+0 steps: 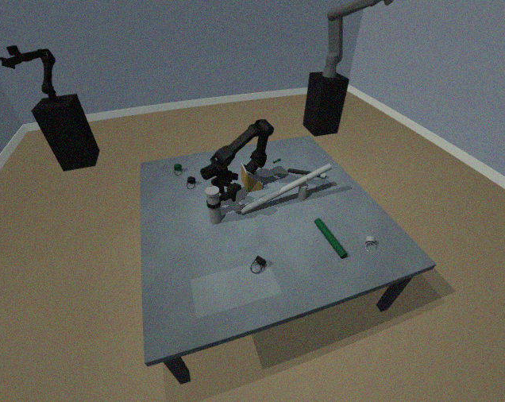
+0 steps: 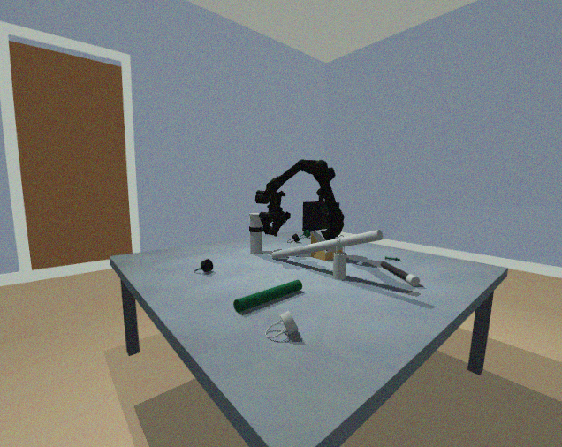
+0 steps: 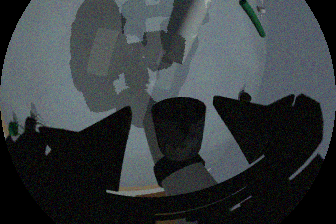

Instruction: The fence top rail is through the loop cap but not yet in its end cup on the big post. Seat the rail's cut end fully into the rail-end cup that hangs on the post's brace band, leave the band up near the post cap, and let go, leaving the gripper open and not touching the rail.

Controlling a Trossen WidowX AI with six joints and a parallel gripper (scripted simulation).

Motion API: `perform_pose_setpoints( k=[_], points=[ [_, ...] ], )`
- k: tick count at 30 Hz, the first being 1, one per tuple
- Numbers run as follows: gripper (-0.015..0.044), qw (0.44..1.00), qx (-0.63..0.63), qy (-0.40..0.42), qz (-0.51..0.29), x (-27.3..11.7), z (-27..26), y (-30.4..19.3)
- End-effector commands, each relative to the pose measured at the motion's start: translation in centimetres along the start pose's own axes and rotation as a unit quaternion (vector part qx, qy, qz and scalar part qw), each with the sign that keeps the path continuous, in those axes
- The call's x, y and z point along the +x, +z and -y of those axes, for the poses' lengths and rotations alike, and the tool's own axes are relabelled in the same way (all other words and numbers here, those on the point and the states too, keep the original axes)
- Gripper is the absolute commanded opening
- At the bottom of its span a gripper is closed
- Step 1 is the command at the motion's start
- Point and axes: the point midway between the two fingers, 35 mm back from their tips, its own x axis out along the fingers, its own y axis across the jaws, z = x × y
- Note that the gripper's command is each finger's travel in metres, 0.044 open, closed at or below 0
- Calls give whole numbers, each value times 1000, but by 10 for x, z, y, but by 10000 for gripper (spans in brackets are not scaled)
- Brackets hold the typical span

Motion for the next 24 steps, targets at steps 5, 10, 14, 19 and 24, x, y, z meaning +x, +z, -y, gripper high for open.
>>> perform_pose_setpoints(
  k=[5, 10, 14, 19, 24],
  points=[
    [414, 1000, -3, -1, 1, 11, -1, 2],
    [282, 1000, -3, -1, 1, 11, -1, 2],
    [177, 1000, -3, -1, 1, 11, -1, 2],
    [85, 1000, -3, -1, 1, 11, -1, 2],
    [0, 1000, 11, -1, -2, 12, 2, 2]
  ],
)
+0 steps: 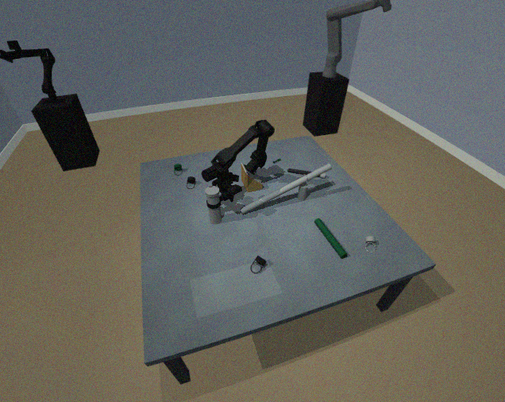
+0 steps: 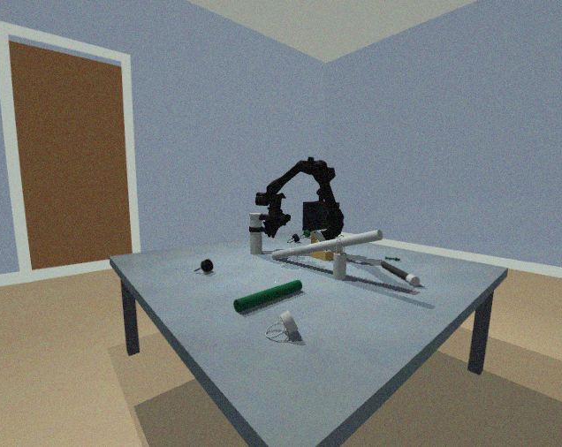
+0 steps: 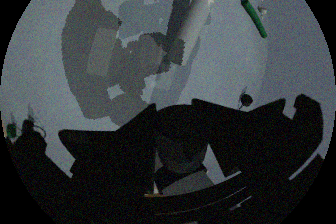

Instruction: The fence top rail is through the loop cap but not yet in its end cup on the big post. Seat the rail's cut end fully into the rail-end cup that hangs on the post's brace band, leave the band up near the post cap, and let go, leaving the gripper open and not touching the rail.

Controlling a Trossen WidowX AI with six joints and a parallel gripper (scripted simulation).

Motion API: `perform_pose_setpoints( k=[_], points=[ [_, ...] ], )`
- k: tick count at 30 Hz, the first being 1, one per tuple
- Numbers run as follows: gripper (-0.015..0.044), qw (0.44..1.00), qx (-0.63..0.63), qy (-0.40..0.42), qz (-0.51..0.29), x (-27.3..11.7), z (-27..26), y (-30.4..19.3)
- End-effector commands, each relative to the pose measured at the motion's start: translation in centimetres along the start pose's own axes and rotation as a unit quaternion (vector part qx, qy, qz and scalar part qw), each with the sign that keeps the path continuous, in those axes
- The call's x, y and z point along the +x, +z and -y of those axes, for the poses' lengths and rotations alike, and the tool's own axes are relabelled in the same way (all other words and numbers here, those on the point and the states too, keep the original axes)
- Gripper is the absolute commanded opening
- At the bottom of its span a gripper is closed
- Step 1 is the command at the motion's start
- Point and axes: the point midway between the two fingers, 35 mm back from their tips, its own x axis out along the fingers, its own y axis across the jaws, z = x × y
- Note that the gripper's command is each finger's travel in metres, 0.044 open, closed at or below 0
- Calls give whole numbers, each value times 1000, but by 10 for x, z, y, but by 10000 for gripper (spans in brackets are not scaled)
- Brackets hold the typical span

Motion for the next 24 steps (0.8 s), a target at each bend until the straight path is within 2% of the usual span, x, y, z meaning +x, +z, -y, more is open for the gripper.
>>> perform_pose_setpoints(
  k=[1, 24],
  points=[
    [0, 1000, 18, 0, -5, 1, 3, 0],
    [0, 995, 93, 0, -24, 5, 17, -2]
  ],
)
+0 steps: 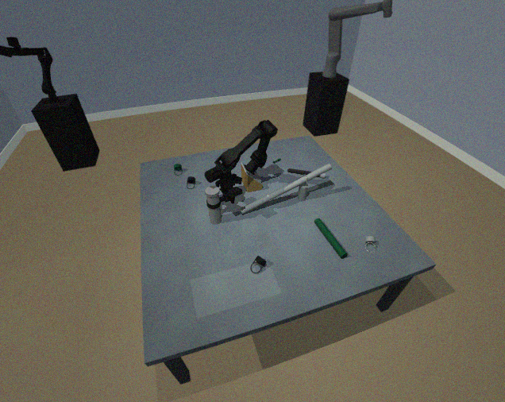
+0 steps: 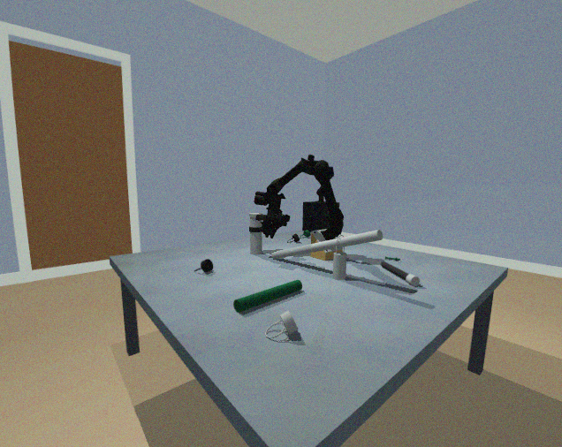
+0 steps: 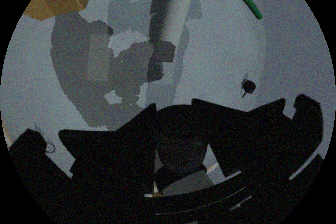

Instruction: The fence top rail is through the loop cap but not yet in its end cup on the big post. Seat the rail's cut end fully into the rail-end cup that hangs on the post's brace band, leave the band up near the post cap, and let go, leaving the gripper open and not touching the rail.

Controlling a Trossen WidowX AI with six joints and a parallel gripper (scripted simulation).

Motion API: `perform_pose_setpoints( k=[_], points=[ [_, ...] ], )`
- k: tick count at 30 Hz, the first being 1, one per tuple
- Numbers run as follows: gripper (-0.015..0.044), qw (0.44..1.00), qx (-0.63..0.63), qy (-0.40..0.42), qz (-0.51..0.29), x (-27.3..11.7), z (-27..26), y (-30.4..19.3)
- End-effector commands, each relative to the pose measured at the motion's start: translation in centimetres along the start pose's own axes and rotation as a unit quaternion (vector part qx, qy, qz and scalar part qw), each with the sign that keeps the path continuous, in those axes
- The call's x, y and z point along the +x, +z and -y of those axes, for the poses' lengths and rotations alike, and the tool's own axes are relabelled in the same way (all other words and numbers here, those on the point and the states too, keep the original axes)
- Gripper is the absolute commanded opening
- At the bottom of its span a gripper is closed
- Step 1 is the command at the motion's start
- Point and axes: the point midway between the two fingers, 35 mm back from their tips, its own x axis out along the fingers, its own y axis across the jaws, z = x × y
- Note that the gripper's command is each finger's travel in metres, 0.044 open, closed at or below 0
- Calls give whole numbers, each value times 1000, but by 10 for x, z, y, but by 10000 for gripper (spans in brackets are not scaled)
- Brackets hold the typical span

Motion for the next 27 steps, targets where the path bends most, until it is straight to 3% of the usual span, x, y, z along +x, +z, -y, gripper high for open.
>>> perform_pose_setpoints(
  k=[1, 27],
  points=[
    [0, 1000, 21, -1, -6, 1, 4, 0],
    [0, 994, 102, -1, -27, 5, 19, -2]
  ],
)
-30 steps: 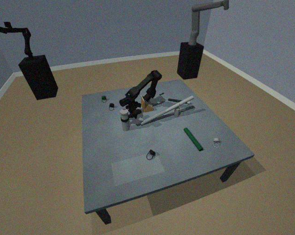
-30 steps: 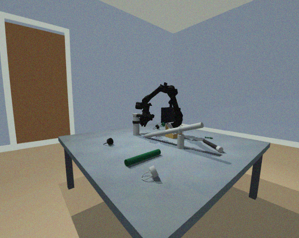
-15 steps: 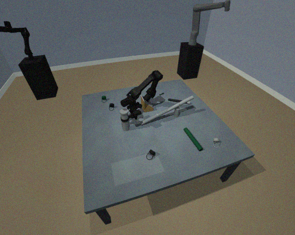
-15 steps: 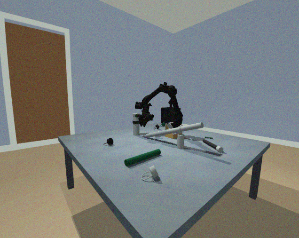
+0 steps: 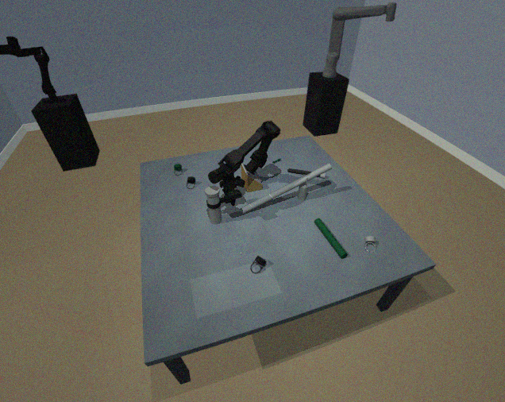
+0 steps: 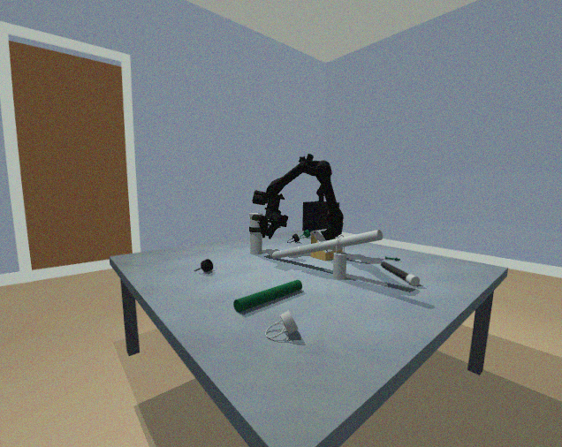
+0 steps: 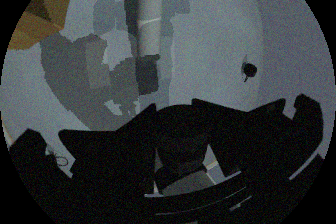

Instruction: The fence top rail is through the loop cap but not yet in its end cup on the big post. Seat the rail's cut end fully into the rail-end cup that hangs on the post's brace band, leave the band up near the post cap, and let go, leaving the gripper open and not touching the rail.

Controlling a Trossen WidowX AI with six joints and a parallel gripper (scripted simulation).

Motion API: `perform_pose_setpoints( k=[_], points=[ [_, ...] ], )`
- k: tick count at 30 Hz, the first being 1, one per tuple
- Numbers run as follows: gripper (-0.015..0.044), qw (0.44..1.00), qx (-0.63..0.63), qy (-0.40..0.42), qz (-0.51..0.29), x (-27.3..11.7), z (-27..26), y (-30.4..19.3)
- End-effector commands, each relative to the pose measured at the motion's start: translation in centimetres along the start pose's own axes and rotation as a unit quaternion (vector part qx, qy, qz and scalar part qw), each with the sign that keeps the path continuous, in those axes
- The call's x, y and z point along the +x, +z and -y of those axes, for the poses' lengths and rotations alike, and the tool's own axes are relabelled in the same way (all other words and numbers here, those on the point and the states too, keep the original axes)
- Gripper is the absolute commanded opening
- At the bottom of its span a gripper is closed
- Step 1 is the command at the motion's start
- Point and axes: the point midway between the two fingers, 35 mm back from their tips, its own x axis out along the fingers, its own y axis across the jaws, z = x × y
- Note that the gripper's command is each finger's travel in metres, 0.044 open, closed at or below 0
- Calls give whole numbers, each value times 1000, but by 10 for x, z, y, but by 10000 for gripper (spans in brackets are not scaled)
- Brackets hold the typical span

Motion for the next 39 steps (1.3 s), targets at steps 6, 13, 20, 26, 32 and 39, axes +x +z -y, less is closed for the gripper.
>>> perform_pose_setpoints(
  k=[6, 13, 20, 26, 32, 39],
  points=[
    [0, 1000, 24, -1, -6, 1, 4, 0],
    [0, 1000, 11, -1, -3, 1, 2, 0],
    [0, 1000, -1, -1, 0, 0, 0, 0],
    [0, 1000, 4, -1, -1, 1, 1, 0],
    [26, 1000, 4, -1, -1, 1, 1, 0],
    [210, 1000, 4, -1, -1, 1, 1, 0]
  ],
)
